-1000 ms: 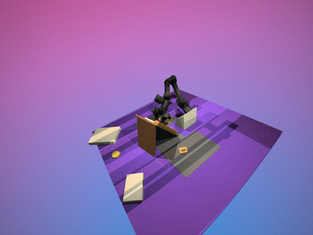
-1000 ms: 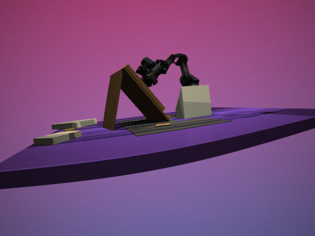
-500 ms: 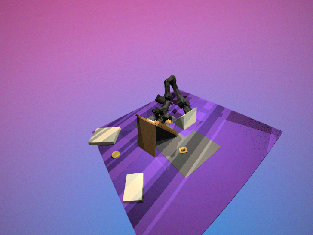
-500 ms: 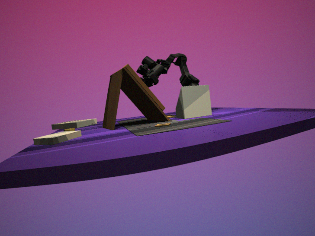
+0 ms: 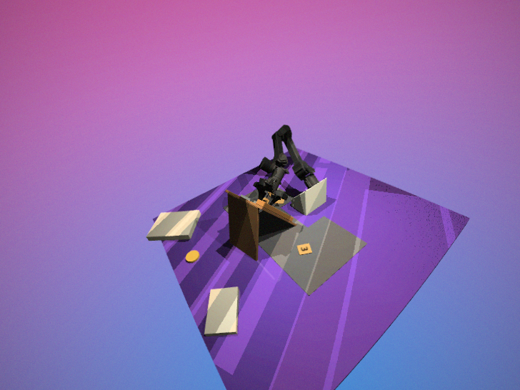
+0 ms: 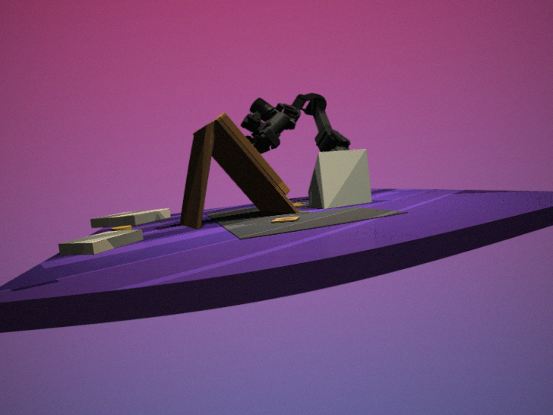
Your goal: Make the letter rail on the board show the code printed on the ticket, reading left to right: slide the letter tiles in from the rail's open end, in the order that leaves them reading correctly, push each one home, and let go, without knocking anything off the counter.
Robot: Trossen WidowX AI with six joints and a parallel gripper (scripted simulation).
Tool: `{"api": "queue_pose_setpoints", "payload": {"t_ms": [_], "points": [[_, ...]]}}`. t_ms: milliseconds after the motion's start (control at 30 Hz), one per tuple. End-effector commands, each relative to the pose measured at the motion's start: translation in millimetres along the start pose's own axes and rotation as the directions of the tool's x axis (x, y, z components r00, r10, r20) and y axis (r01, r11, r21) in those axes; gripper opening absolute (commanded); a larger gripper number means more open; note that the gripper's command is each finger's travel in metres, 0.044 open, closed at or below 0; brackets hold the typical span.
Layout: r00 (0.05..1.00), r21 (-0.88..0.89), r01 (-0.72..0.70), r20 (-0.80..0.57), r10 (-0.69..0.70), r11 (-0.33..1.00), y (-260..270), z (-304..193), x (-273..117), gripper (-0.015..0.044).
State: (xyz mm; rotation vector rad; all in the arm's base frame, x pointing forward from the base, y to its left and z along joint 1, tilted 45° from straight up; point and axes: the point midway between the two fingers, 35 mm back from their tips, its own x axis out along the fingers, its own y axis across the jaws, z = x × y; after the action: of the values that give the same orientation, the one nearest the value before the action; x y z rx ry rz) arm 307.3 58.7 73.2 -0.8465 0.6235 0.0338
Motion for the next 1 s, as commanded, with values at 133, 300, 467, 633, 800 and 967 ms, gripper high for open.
{"api": "queue_pose_setpoints", "payload": {"t_ms": [133, 300, 467, 633, 800, 967], "points": [[1.000, 0.003, 0.004, -0.004, -0.004, 1.000, 5.7, -0.8, 0.4, 0.0000], [1.000, 0.004, 0.003, -0.004, -0.003, 1.000, 9.1, -0.8, 0.5, 0.0000], [1.000, 0.004, 0.003, -0.004, -0.003, 1.000, 12.4, -0.7, 0.5, 0.0000], [1.000, 0.004, 0.003, -0.004, -0.003, 1.000, 15.9, -0.7, 0.5, 0.0000], [1.000, 0.004, 0.003, -0.004, -0.003, 1.000, 17.6, -0.7, 0.4, 0.0000], [1.000, 0.000, -0.002, 0.000, 0.002, 1.000, 16.6, 0.1, 0.1, 0.0131]]}}
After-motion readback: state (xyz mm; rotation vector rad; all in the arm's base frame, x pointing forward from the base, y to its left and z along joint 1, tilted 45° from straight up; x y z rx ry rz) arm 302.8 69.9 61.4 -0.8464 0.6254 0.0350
